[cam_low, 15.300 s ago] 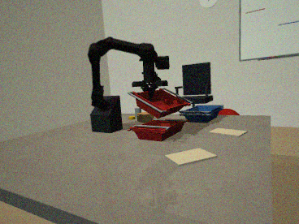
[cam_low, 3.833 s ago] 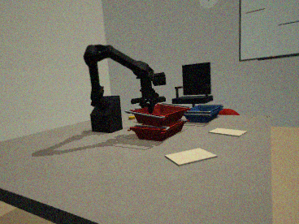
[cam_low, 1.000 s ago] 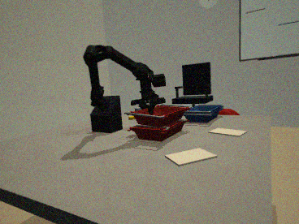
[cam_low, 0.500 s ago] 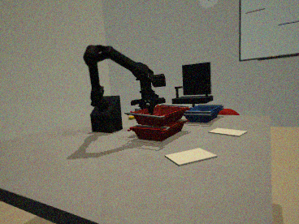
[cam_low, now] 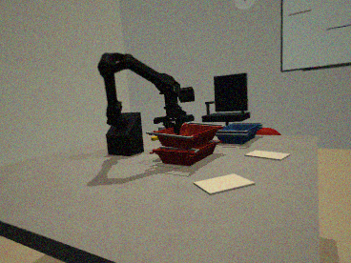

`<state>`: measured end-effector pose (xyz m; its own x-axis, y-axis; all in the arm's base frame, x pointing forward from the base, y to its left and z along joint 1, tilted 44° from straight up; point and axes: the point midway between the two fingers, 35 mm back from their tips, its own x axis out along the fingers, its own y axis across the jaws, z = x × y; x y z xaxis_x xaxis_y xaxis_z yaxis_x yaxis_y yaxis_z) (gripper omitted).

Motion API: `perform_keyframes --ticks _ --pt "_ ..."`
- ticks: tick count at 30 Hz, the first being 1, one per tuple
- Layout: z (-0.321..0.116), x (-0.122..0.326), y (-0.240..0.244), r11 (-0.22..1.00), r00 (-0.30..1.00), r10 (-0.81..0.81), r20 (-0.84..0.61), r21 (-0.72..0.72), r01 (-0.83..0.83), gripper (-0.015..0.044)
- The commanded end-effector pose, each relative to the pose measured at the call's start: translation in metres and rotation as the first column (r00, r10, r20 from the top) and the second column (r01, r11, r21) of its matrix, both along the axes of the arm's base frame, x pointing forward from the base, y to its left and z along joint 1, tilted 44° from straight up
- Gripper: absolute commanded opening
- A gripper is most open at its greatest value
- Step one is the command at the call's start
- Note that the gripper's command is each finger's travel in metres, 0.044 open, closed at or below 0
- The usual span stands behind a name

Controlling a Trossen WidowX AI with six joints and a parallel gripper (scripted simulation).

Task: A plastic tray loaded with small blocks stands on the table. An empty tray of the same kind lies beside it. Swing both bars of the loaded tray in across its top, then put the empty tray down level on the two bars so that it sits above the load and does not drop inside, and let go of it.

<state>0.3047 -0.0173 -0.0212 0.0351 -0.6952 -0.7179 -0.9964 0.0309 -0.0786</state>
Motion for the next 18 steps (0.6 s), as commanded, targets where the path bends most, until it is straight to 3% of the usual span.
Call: perform_keyframes --ticks 1,18 --pt "-0.0052 -0.0083 -0.0054 1.000 0.999 -0.016 -0.035 0.002 0.016 0.0029" --pt "-0.0052 -0.0083 -0.0054 1.000 0.999 -0.016 -0.035 0.002 0.016 0.0279"
